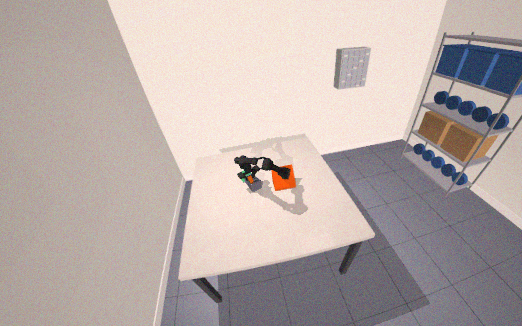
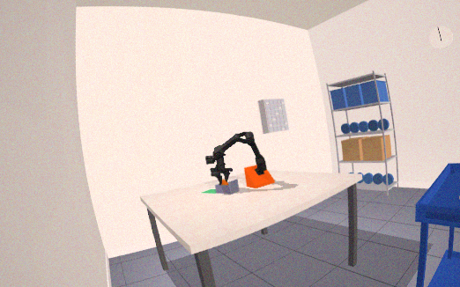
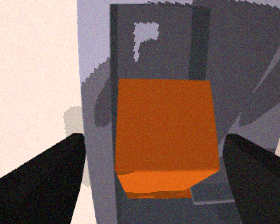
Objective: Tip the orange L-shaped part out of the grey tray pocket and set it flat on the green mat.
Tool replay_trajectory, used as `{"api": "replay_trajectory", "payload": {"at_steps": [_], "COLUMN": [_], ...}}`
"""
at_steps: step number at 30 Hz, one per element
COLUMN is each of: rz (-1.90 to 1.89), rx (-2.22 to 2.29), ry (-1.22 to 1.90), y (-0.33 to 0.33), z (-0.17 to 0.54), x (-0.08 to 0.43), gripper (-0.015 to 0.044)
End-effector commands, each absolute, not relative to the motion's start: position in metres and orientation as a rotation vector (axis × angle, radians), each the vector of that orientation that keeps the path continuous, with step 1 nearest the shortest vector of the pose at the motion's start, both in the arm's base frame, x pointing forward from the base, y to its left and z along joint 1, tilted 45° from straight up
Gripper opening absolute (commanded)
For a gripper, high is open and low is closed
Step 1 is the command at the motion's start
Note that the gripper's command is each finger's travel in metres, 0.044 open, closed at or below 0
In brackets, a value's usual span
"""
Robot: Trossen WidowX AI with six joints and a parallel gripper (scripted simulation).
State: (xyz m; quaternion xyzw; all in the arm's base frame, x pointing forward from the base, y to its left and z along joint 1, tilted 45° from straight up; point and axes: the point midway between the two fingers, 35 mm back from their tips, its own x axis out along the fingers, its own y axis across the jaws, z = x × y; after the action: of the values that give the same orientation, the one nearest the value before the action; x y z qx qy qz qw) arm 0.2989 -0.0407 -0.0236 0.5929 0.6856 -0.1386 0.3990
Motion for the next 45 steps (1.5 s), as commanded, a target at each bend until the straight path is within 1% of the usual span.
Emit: {"api": "replay_trajectory", "payload": {"at_steps": [1,7,16,18,19,45], "rz": [-0.353,-0.351,-0.351,-0.351,-0.351,-0.354], "rx": [1.508,1.501,1.501,1.501,1.501,1.506], "ry": [1.735,1.736,1.736,1.736,1.736,1.735], "y": [-0.038,-0.04,-0.04,-0.04,-0.04,-0.061], "z": [-0.026,-0.024,-0.024,-0.024,-0.024,-0.004], "x": [0.298,0.299,0.299,0.299,0.299,0.298], "gripper": [0.028,0.0122,0.0062,0.001,0.0,0.0]}}
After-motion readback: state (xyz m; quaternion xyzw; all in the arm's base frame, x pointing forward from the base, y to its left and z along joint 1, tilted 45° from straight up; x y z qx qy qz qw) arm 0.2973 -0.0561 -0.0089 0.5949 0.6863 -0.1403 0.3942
